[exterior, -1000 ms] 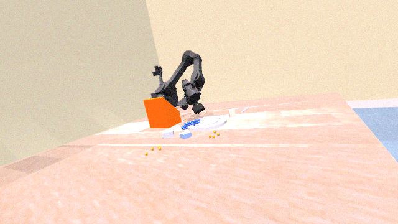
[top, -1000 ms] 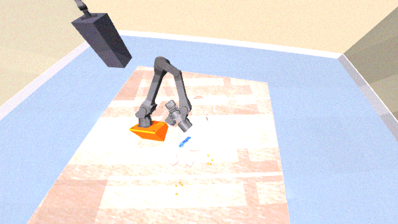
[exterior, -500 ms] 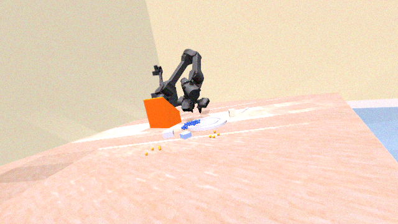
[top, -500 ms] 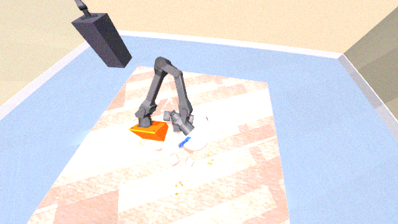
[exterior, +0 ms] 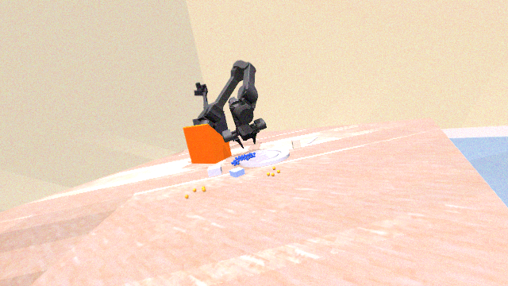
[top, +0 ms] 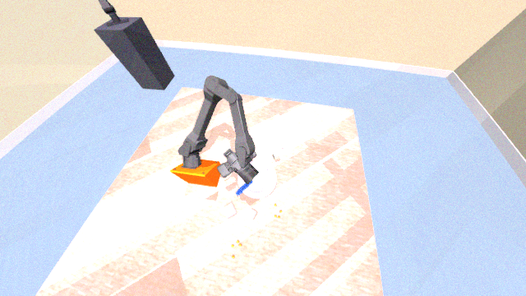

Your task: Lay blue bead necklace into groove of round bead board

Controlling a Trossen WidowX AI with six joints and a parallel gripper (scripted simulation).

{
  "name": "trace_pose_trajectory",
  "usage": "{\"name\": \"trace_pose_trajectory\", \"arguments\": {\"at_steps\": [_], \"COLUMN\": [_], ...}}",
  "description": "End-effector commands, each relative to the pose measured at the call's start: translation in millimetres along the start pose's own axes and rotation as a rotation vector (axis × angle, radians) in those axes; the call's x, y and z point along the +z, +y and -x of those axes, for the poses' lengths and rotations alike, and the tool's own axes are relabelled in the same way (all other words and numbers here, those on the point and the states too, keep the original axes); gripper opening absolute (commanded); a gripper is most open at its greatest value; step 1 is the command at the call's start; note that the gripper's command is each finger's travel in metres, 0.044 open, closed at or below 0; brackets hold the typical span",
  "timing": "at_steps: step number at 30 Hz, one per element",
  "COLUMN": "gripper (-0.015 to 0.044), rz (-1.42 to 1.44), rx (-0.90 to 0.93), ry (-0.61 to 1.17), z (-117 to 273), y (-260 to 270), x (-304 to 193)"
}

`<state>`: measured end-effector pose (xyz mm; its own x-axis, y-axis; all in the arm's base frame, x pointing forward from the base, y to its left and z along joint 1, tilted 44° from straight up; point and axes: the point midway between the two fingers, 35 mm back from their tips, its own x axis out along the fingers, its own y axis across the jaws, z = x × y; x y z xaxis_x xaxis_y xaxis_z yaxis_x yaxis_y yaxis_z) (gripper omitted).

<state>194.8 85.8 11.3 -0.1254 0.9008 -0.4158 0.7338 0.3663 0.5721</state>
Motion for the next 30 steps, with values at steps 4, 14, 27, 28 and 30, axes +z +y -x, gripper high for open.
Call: {"name": "trace_pose_trajectory", "arguments": {"at_steps": [4,14,27,28,30], "gripper": [0.0250,0.0250,0.0250,0.0250,0.0250], "rz": [1.027,1.487,2.068,2.112,2.201], "rx": [-0.163,-0.282,-0.458,-0.470,-0.492], "ry": [-0.138,-0.140,-0.067,-0.057,-0.036], "z": [37,52,72,74,76], "y": [-17,-29,-45,-46,-47], "x": [55,75,96,98,99]}}
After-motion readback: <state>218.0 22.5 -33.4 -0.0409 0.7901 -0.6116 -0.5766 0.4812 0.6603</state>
